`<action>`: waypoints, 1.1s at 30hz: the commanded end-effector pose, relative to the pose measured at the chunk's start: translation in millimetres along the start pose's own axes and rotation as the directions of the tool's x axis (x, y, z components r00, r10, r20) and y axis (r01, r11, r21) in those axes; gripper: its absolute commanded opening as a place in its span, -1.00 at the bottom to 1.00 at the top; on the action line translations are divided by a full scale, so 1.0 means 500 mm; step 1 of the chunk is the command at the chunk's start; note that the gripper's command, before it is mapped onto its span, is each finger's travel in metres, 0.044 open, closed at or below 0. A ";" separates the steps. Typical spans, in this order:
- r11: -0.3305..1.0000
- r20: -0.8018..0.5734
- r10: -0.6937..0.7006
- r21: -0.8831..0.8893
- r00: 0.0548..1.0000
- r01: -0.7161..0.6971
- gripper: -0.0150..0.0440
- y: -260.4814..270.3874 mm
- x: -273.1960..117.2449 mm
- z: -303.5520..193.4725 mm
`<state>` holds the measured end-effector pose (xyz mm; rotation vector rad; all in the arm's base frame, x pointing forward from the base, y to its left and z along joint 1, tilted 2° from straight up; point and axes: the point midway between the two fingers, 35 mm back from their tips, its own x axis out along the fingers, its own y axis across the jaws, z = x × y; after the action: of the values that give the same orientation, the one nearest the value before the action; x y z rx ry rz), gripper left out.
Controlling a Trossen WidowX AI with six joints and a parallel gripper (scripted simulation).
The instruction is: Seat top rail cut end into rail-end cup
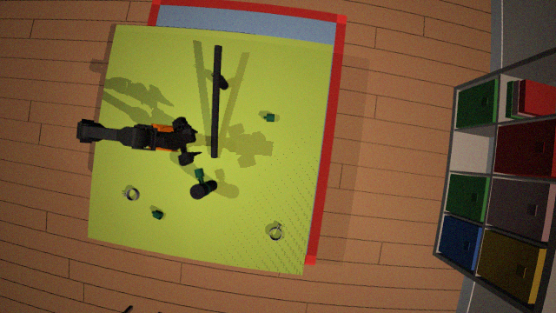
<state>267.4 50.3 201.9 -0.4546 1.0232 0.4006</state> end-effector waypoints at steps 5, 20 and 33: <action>0.872 -0.041 0.057 -0.485 0.998 -0.070 1.00 -0.083 0.010 -0.060; 0.191 0.035 0.107 -0.982 0.994 0.014 1.00 -0.214 -0.020 -0.195; 0.076 0.047 0.105 -0.996 0.993 0.039 1.00 -0.223 -0.024 -0.207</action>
<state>245.6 -95.6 187.6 -1.6648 0.5038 1.1799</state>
